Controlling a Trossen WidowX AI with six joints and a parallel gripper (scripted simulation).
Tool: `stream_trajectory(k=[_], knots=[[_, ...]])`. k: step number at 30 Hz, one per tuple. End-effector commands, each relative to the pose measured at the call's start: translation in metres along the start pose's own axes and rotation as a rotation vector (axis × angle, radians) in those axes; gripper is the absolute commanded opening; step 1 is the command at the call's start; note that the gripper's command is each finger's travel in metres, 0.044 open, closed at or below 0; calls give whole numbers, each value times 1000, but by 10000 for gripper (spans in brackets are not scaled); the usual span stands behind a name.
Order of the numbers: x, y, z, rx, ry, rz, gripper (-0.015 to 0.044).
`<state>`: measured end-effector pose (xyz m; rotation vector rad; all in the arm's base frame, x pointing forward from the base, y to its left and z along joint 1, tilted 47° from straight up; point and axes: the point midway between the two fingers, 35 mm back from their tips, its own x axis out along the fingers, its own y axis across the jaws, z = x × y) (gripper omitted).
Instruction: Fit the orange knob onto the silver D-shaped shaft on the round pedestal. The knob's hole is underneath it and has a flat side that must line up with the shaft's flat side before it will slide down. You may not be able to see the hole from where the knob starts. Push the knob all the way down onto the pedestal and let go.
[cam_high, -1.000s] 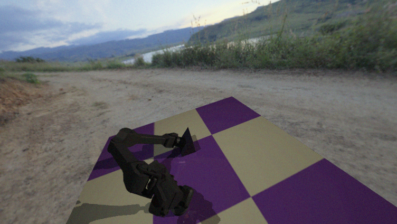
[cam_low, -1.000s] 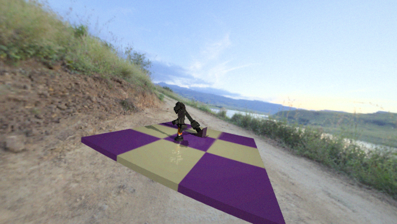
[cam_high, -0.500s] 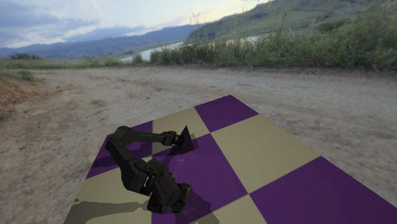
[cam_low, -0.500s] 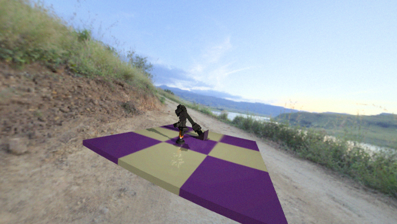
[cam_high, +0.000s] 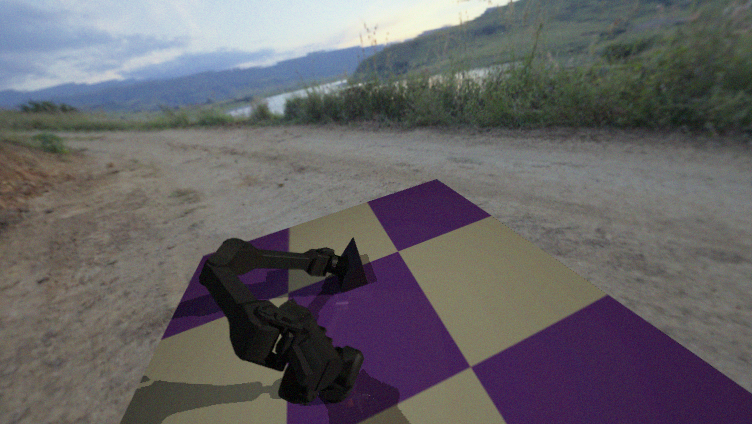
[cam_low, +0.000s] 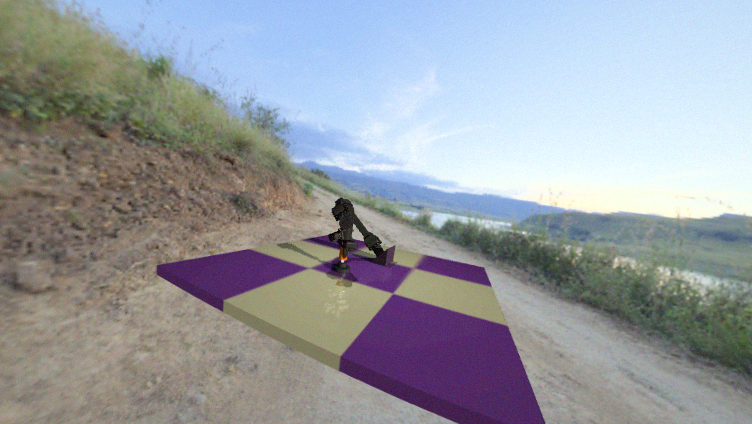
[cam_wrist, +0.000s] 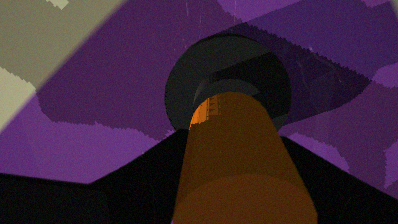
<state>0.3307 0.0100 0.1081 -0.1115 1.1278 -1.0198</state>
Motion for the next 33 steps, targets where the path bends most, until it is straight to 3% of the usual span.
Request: stream_trajectory(k=[1, 33], knots=[[1, 0, 0, -4, 0, -1, 0], [0, -2, 0, -56, 0, -1, 0]])
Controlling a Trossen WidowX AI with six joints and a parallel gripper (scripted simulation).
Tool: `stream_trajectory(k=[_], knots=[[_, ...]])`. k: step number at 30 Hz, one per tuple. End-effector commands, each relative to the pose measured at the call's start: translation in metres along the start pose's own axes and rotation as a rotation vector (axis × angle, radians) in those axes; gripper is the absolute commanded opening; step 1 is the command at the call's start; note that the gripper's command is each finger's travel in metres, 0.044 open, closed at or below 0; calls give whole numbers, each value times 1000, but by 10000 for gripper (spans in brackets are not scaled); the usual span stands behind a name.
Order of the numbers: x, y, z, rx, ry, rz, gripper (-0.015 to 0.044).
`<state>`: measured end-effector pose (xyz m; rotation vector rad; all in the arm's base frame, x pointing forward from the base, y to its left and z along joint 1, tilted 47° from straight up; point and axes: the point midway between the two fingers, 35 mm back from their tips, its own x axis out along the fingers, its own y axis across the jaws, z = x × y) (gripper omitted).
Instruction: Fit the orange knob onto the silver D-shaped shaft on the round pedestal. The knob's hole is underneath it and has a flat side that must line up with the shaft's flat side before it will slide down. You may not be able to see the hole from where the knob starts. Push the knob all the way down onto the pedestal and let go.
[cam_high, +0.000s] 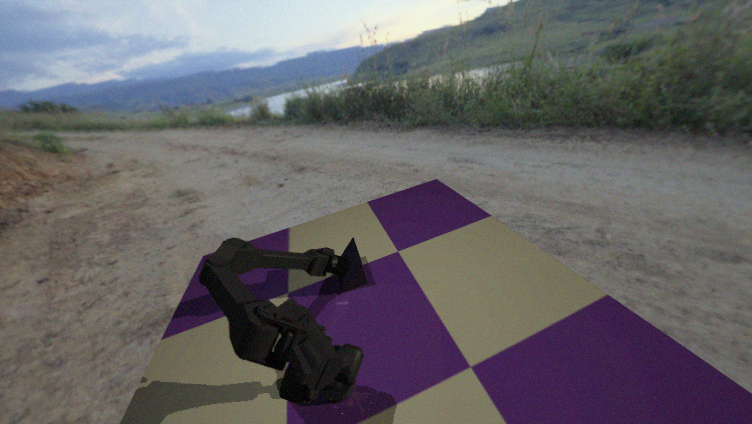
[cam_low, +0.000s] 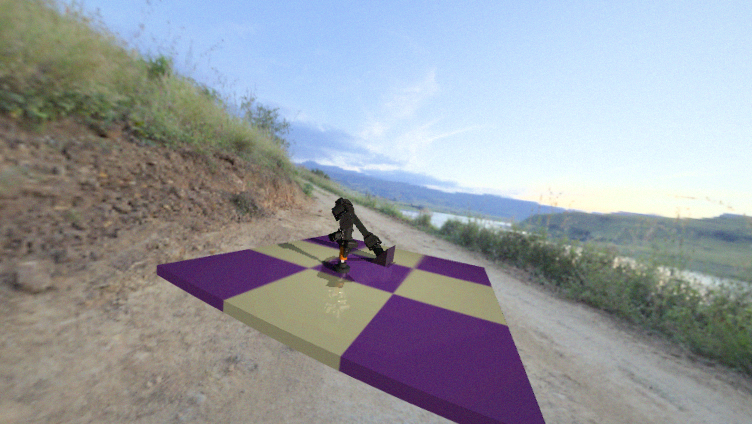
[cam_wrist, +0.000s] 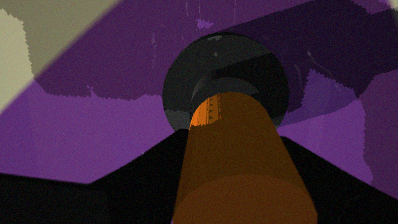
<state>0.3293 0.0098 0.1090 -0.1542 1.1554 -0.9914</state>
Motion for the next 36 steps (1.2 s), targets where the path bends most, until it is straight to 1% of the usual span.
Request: stream_trajectory(k=[1, 14, 20, 24, 36], knots=[[1, 0, 0, -4, -1, 0, 0], [1, 1, 1, -3, -1, 0, 0], [-4, 1, 2, -4, 0, 0, 0], [-4, 1, 1, -56, 0, 0, 0], [-1, 0, 0, -56, -1, 0, 0]])
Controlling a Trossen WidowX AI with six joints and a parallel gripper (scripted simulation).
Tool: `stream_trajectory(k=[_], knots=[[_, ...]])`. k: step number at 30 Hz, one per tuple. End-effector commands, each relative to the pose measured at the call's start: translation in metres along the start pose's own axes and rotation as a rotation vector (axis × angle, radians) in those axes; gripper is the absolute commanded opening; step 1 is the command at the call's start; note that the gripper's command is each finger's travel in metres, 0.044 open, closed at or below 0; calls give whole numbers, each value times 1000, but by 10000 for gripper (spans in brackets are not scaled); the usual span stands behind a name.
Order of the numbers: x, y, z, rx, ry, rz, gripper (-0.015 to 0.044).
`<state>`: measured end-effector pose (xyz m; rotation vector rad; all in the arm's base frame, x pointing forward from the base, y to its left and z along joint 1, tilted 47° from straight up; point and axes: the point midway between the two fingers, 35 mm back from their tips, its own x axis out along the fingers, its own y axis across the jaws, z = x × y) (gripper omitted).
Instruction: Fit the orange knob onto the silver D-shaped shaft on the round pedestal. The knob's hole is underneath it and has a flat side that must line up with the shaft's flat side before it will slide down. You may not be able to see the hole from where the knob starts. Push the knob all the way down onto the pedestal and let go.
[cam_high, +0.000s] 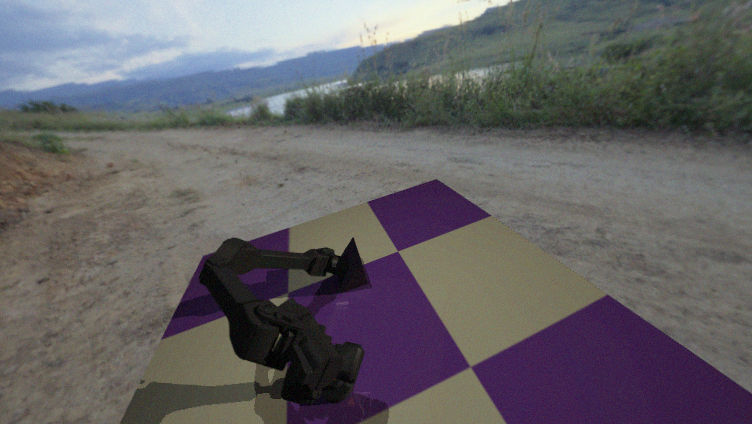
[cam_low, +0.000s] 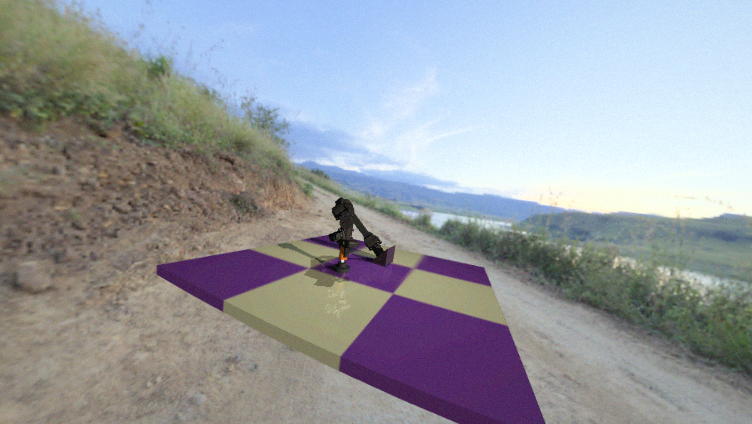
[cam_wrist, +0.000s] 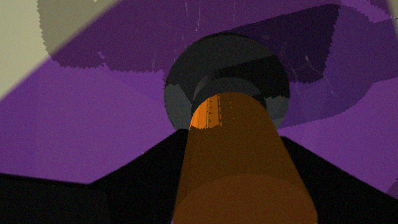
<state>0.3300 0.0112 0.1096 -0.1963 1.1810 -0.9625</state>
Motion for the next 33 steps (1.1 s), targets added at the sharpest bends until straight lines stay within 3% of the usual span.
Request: stream_trajectory(k=[1, 33], knots=[[0, -1, 0, -4, 0, 1, 0], [2, 0, 0, -16, 0, 1, 0]])
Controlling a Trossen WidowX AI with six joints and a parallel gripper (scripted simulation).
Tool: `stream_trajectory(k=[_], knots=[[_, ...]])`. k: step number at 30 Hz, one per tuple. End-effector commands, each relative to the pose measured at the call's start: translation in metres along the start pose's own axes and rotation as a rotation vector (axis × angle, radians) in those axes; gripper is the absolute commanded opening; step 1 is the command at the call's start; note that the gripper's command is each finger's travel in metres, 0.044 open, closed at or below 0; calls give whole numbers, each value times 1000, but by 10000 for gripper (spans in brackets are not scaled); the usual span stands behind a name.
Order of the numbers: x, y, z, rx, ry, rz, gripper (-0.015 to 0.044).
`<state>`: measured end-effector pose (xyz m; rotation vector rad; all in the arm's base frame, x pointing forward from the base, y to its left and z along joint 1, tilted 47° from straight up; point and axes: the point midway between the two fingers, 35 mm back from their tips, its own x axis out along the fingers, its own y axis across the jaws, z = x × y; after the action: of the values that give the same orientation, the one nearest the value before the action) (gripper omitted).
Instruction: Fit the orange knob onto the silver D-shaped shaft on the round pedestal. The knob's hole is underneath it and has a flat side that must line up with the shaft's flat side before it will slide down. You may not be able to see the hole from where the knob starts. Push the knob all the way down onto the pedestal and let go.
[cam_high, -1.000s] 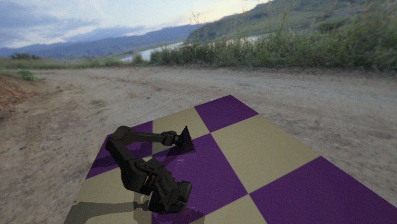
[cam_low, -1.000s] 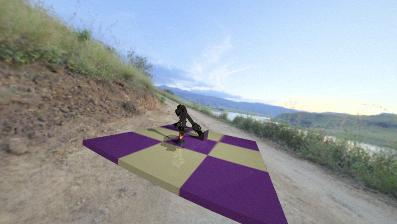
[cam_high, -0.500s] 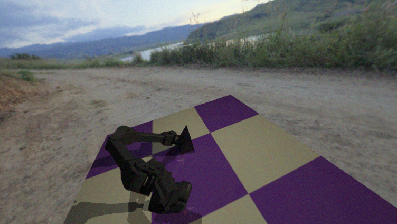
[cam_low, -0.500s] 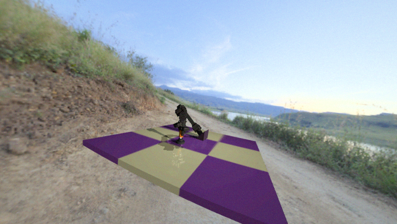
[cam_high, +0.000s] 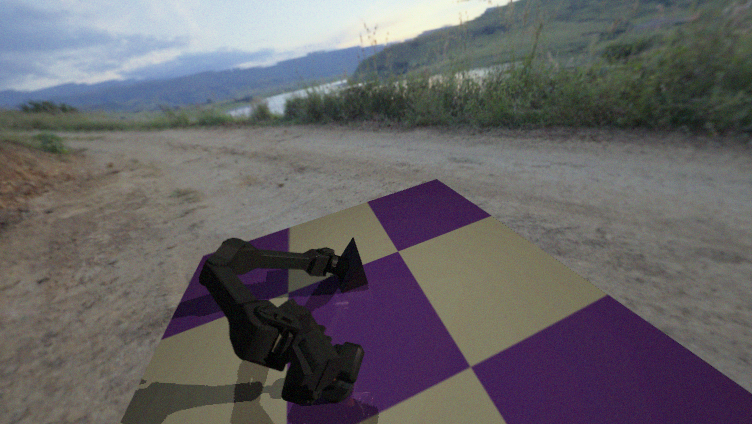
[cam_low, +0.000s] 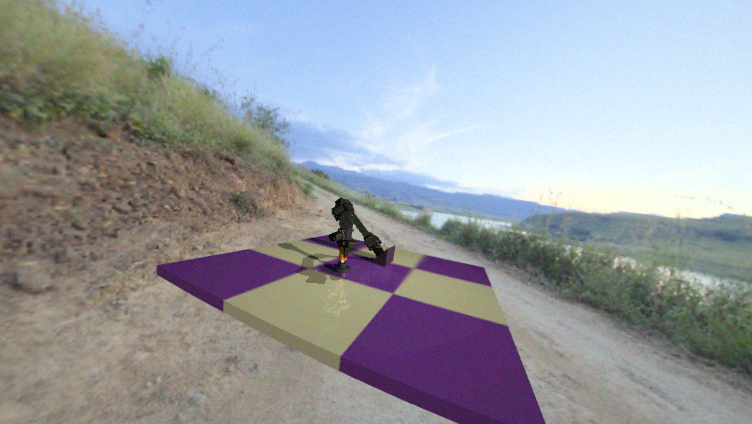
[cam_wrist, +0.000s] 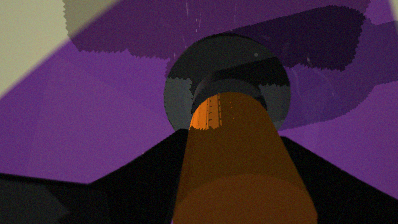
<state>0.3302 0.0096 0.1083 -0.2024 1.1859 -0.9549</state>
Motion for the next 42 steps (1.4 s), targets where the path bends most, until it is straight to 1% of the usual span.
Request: stream_trajectory(k=[1, 8, 13, 27, 33, 37, 42], knots=[[1, 0, 0, -7, 0, -1, 0], [1, 0, 0, -7, 0, -1, 0], [1, 0, 0, 63, 0, -1, 0], [1, 0, 0, 63, 0, -1, 0], [-6, -2, -1, 5, 0, -1, 0], [-6, -2, -1, -47, 0, -1, 0], [-3, 0, 1, -47, 0, -1, 0]])
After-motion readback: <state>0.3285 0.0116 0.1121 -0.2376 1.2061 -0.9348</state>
